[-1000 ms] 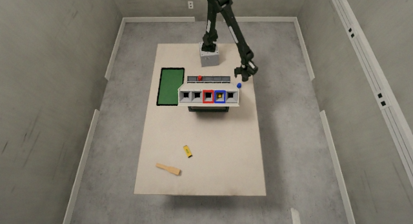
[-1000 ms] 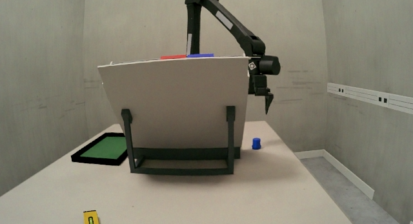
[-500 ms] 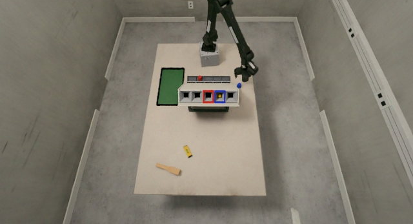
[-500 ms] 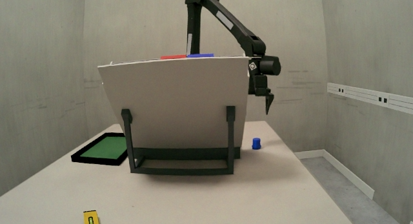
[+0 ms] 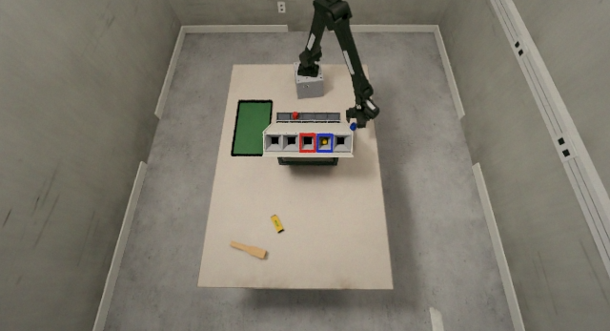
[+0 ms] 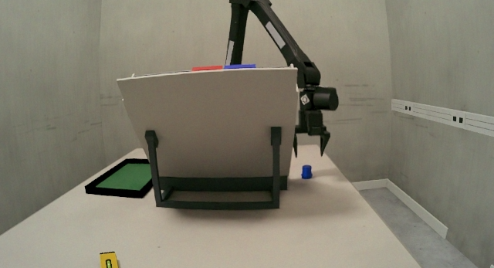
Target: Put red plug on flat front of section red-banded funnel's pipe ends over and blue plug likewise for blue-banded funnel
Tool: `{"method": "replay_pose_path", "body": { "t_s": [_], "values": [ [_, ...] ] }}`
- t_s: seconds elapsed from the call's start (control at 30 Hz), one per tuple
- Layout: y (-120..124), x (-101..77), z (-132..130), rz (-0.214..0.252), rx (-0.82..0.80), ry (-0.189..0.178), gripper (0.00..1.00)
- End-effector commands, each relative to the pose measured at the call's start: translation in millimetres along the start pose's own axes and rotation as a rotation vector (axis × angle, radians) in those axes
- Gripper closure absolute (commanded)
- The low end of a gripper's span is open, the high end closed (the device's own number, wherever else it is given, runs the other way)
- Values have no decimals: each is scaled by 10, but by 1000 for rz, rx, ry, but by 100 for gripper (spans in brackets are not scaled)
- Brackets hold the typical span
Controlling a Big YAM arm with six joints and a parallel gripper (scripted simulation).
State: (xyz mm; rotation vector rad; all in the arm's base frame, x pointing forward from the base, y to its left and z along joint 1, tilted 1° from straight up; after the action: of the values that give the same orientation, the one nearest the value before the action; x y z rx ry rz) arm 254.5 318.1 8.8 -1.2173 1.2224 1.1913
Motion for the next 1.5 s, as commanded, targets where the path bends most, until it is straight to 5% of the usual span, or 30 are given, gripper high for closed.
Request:
{"method": "replay_pose_path", "body": {
  "t_s": [0.0,1.17,1.47],
  "values": [
    [2,242,-2,4,0,7,13],
    [21,242,-30,-12,1,-13,13],
    [25,390,-28,-12,1,-14,13]
  ]
}}
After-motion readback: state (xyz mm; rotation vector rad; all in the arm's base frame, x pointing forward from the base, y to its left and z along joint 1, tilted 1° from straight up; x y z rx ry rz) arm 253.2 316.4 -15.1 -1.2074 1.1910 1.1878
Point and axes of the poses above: the point where the finger pads meet when closed, its own x axis out along the fingers, its own z axis across the jaws, y = z × x, the point moved 9 cm from there along -x, back along the fingers, and after that the axes turned 11 degrees about x, right-handed, at the moved point
